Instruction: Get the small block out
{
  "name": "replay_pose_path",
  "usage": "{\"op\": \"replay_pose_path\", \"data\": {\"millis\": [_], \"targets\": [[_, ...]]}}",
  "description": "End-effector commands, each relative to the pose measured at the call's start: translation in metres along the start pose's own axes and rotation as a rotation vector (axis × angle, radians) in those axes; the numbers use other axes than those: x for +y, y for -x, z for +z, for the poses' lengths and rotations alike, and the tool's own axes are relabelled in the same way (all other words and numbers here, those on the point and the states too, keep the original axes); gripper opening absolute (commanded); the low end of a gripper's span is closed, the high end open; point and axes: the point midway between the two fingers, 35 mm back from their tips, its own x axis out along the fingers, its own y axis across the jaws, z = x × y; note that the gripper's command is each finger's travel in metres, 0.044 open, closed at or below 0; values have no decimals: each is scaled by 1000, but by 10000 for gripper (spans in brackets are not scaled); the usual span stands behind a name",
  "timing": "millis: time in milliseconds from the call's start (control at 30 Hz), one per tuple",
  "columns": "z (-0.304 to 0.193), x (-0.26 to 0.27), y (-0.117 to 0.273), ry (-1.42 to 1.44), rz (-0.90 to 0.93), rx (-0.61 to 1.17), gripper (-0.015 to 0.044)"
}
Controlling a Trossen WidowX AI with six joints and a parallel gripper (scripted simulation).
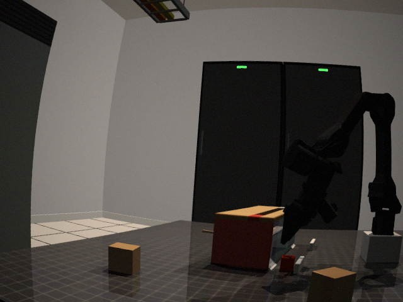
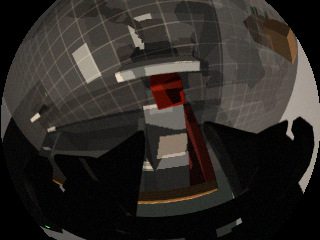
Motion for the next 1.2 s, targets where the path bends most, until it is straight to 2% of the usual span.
{"op": "replay_pose_path", "data": {"millis": [0, 1133, 1167], "targets": [[4, 1, -7, 7, 8, -6, 285], [25, -1, -54, 8, 8, -6, 285], [25, -1, -54, 8, 8, -6, 259]]}}
